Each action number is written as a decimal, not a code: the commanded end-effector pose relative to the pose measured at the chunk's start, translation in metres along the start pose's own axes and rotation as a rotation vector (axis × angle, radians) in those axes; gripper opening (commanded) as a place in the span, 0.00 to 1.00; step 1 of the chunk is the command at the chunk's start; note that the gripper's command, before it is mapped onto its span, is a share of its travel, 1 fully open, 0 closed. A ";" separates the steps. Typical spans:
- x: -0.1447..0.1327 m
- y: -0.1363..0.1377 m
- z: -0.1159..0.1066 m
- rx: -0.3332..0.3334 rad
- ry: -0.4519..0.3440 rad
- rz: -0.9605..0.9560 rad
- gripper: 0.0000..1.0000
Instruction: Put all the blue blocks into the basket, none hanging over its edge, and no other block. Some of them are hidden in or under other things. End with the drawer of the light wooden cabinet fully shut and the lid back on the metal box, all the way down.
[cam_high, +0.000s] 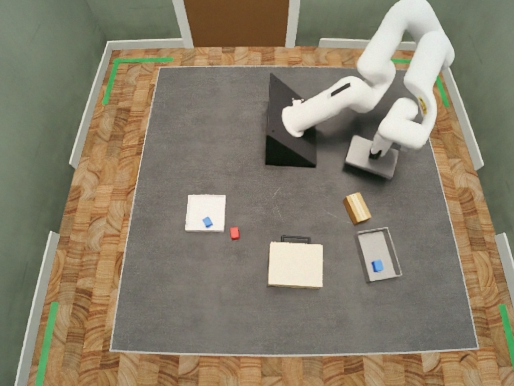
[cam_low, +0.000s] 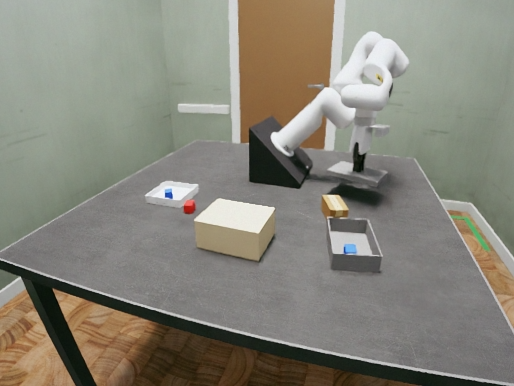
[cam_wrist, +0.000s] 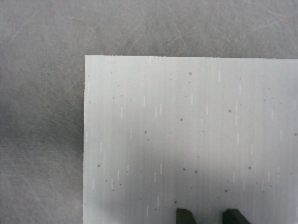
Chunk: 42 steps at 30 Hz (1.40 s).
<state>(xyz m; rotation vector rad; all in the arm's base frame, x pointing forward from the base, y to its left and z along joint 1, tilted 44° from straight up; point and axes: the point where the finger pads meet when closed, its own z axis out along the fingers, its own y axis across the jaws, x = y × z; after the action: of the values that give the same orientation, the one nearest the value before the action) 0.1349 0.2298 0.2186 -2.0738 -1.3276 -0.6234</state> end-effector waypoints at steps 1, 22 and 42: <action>0.001 0.000 0.009 -0.001 0.002 -0.002 0.00; 0.001 0.000 0.048 -0.001 0.002 -0.002 0.00; 0.001 0.000 0.070 0.000 0.002 -0.002 0.00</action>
<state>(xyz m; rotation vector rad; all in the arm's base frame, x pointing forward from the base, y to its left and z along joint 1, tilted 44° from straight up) 0.1399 0.2764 0.1714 -2.0739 -1.3287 -0.6239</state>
